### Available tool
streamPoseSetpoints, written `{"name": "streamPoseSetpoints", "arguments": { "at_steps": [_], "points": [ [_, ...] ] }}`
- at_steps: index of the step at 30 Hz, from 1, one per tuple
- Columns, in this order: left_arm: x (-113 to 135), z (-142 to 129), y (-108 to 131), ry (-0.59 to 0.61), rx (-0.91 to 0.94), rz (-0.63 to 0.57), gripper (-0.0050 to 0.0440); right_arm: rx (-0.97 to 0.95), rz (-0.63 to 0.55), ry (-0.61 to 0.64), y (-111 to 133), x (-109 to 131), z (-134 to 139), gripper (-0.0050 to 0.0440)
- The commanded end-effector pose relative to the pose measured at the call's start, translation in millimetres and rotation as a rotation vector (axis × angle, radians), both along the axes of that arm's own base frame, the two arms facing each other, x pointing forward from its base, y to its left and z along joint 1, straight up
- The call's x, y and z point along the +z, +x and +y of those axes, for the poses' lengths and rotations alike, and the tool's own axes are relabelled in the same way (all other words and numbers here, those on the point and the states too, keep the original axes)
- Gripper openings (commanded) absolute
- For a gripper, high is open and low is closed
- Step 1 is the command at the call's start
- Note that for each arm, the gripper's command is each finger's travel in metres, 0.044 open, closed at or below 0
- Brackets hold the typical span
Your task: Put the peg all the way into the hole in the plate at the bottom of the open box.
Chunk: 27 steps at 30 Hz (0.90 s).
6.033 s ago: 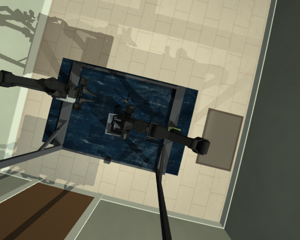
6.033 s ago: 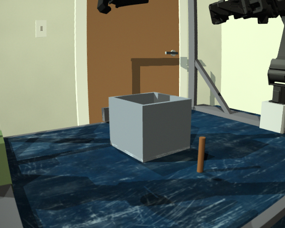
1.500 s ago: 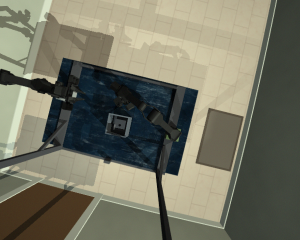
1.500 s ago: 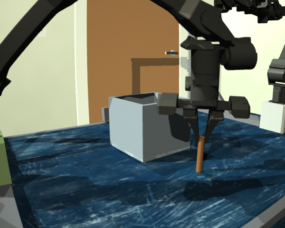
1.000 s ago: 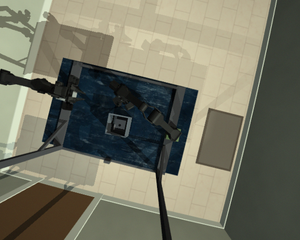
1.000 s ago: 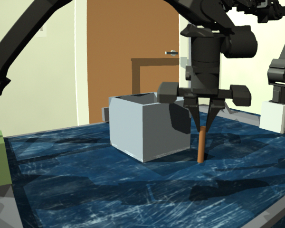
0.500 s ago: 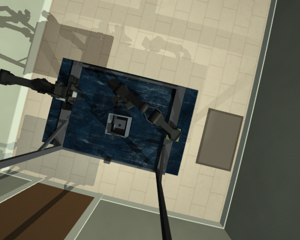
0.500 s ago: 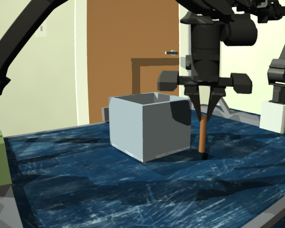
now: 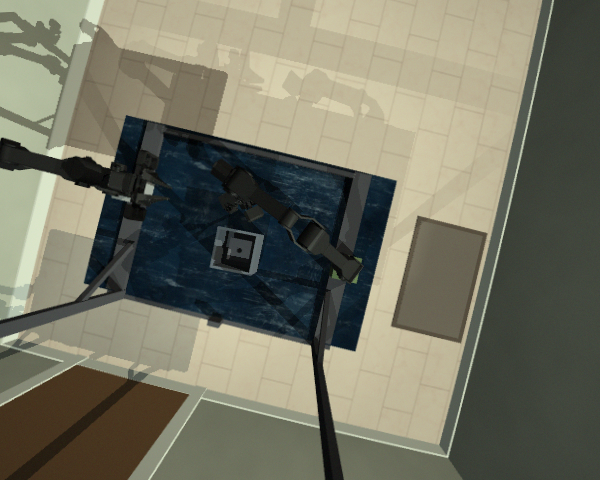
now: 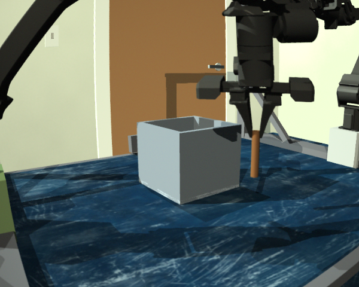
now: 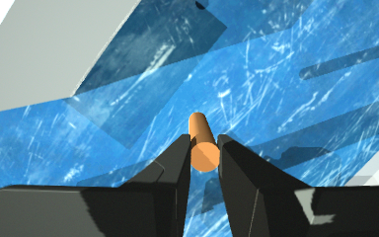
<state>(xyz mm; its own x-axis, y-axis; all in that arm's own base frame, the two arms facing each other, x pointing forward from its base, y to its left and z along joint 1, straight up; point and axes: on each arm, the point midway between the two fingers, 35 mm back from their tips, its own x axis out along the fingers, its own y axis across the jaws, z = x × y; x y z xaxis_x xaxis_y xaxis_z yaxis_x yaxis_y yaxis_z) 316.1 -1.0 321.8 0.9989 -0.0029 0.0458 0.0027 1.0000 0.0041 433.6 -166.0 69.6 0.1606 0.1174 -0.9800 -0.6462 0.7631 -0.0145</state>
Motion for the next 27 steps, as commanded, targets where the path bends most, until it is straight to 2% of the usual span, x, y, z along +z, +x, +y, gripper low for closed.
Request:
{"name": "streamPoseSetpoints", "arguments": {
  "at_steps": [1,15,17,27],
  "points": [
    [0.9,0.3,-1.5,0.004,-0.001,-0.003,0.0126,-0.055,-0.074,-0.044,12.1,37.1,6.4,-0.0050],
    [1.2,0.2,-1.7,0.004,-0.002,-0.004,0.0126,-0.532,-0.195,-0.026,32.4,108.6,65.5,-0.0050],
    [1.2,0.2,-1.7,0.004,-0.002,-0.004,0.0126,-0.532,-0.195,-0.026,32.4,108.6,65.5,-0.0050],
    [1.2,0.2,-1.7,0.004,-0.002,-0.004,0.0126,-0.853,-0.317,0.082,33.5,164.4,110.9,-0.0050]
  ]
}}
